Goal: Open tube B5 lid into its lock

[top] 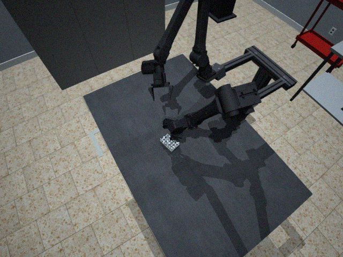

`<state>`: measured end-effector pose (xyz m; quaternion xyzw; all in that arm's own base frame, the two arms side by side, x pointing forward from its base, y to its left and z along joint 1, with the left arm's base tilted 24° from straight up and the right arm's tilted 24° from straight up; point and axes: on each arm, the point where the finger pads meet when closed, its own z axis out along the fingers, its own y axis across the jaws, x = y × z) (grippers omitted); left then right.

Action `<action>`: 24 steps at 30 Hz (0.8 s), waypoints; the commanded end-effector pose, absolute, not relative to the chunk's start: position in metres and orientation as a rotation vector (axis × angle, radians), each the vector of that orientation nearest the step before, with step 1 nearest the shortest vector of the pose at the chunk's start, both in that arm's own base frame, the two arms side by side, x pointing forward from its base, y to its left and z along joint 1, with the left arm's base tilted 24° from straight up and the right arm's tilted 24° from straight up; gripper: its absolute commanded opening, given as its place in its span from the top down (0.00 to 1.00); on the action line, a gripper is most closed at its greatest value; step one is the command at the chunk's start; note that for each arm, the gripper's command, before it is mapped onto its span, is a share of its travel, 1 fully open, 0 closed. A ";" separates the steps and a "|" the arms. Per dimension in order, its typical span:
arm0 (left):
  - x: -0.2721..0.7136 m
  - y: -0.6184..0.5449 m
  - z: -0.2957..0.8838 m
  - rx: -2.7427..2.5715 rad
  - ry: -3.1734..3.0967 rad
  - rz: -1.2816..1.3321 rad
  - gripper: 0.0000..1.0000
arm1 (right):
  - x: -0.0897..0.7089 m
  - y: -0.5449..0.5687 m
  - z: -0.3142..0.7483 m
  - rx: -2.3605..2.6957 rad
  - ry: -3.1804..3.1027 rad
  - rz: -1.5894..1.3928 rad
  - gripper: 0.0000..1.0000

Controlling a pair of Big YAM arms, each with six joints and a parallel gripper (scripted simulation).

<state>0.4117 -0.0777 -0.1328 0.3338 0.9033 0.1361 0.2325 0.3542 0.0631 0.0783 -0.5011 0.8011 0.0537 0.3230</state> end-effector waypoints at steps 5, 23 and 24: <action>0.418 -0.064 -0.137 0.915 2.313 0.301 0.40 | 0.362 0.064 0.087 -1.312 2.078 0.124 0.00; 0.429 -0.066 -0.128 0.880 2.280 0.284 0.40 | 0.362 0.064 0.087 -1.312 2.078 0.124 0.00; 0.429 -0.066 -0.128 0.880 2.280 0.284 0.40 | 0.362 0.064 0.087 -1.312 2.078 0.124 0.00</action>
